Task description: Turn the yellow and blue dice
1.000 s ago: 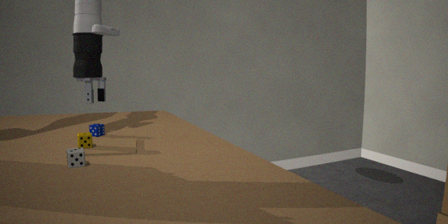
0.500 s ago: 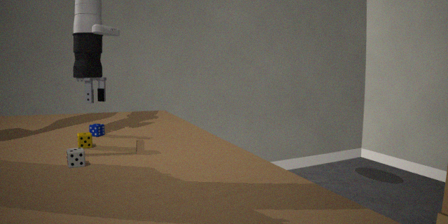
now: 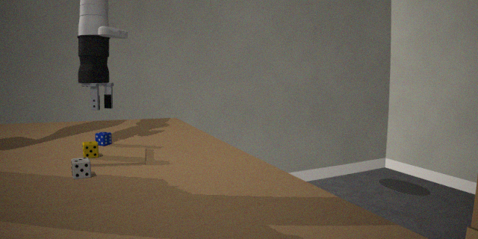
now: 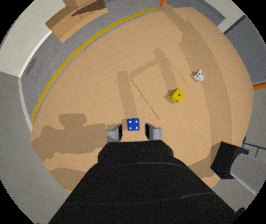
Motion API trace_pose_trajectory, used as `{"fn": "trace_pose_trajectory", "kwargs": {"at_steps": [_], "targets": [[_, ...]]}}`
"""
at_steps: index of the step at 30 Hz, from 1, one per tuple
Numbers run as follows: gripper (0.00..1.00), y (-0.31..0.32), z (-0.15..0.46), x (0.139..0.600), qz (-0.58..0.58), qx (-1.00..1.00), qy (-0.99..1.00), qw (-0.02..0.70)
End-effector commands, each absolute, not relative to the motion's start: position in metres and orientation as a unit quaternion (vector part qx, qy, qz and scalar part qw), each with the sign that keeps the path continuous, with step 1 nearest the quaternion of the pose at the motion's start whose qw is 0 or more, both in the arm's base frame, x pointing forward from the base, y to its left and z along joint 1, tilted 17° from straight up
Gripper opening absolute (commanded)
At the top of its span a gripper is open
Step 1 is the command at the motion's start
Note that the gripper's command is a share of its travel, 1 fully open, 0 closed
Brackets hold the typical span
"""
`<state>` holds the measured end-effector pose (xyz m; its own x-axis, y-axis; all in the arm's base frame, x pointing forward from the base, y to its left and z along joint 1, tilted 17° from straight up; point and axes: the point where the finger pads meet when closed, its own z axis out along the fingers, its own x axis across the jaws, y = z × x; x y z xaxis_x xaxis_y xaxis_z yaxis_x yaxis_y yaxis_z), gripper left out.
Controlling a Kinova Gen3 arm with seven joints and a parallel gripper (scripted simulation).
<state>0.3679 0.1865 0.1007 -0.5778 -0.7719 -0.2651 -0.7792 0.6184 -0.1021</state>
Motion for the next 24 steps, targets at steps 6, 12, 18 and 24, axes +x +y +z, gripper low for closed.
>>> {"fn": "trace_pose_trajectory", "kwargs": {"at_steps": [6,12,18,24], "targets": [[0.87,0.187,0.099,0.369,0.013,-0.436,0.888,0.143],[0.87,0.187,0.094,0.37,0.013,-0.436,0.888,0.143],[0.87,0.188,0.087,0.372,0.013,-0.436,0.888,0.143],[0.87,0.189,0.08,0.374,0.013,-0.436,0.888,0.143]]}}
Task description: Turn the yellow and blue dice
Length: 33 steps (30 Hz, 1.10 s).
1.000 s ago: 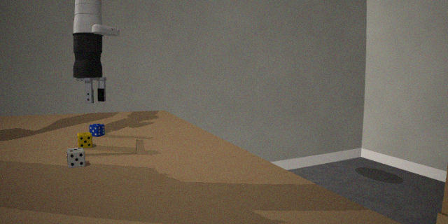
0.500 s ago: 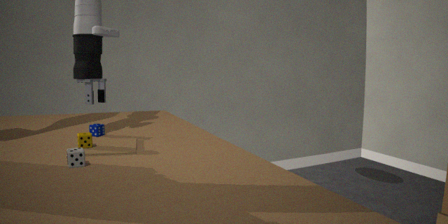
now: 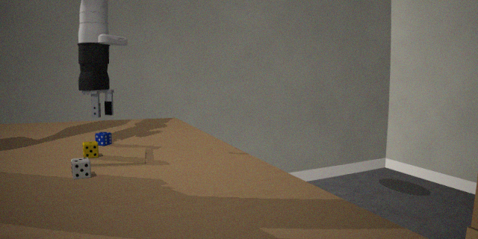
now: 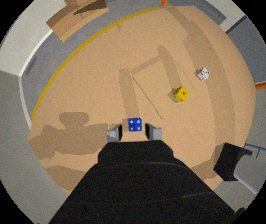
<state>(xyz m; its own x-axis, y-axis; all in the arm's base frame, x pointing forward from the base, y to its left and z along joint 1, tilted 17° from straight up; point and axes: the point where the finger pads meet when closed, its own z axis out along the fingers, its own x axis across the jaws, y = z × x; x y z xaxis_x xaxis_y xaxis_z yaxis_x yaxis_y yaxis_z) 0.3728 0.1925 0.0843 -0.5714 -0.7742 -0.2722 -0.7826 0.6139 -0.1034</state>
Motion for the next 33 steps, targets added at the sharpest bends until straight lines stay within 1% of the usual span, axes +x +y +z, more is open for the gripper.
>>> {"fn": "trace_pose_trajectory", "kwargs": {"at_steps": [1,20,33], "targets": [[0.87,0.189,0.078,0.374,0.013,-0.436,0.888,0.143],[0.87,0.192,0.055,0.38,0.013,-0.436,0.888,0.143],[0.87,0.193,0.051,0.381,0.013,-0.436,0.888,0.143]]}}
